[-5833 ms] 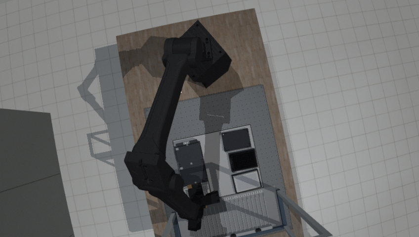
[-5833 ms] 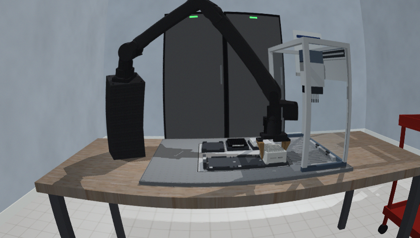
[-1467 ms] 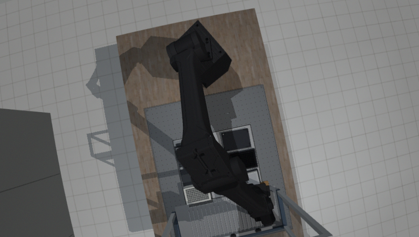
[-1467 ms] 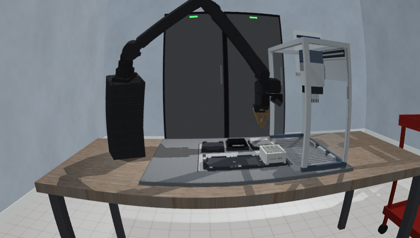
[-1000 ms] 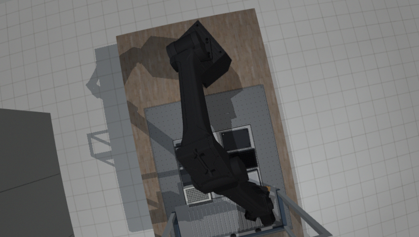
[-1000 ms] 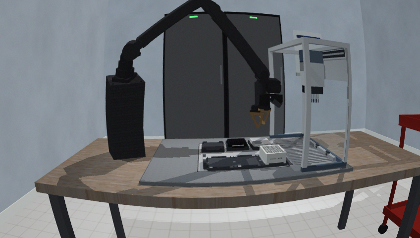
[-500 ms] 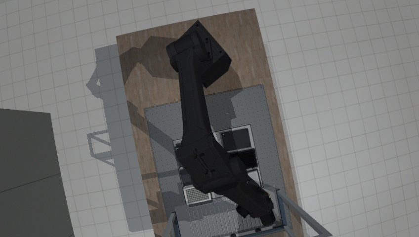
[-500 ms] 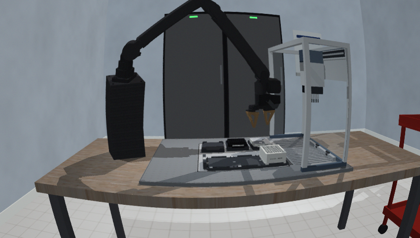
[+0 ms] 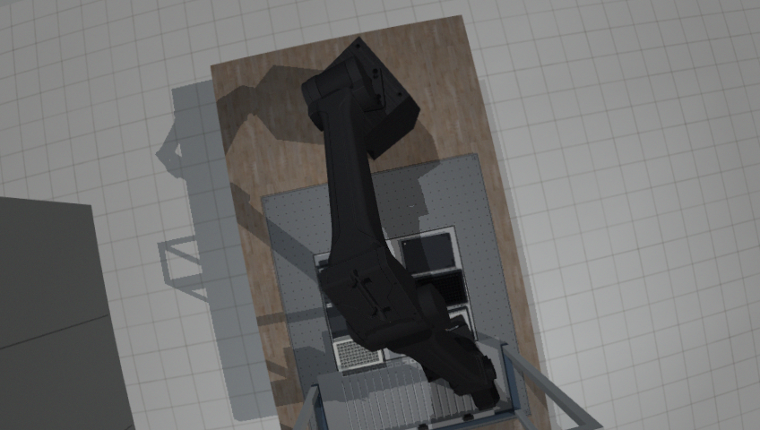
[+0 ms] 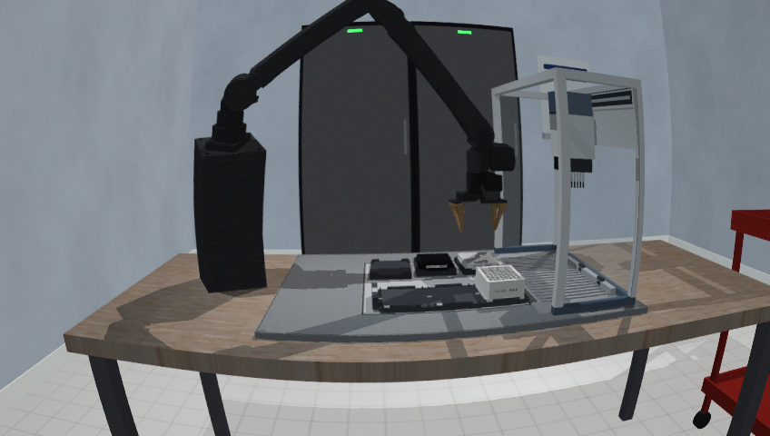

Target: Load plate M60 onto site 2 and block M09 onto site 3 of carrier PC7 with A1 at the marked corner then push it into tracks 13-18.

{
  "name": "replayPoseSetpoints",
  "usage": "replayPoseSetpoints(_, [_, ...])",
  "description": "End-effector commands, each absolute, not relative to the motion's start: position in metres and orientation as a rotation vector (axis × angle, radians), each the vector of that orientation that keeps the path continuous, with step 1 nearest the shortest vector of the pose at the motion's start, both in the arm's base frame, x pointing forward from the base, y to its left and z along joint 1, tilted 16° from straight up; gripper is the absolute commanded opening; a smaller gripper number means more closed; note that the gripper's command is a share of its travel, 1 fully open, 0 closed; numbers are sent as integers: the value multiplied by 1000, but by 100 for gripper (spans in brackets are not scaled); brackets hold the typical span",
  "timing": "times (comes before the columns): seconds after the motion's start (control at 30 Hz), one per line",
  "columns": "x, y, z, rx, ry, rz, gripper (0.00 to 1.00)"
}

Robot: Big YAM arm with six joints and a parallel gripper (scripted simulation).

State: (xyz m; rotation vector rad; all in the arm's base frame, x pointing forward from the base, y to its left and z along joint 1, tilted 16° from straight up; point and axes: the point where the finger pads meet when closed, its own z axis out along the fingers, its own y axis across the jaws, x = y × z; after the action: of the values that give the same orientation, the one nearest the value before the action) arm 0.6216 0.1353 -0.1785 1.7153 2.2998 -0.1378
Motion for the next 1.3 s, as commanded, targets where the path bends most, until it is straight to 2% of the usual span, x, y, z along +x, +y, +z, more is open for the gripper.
replayPoseSetpoints(0.0, [633,128,-166,1916,2110,-85,100])
replayPoseSetpoints(0.57, [649,123,-207,1889,2119,-61,100])
replayPoseSetpoints(0.67, [636,118,-218,1898,2130,-92,100])
replayPoseSetpoints(0.87, [652,118,-225,1889,2120,-61,100])
replayPoseSetpoints(1.27, [639,115,-228,1901,2131,-96,100])
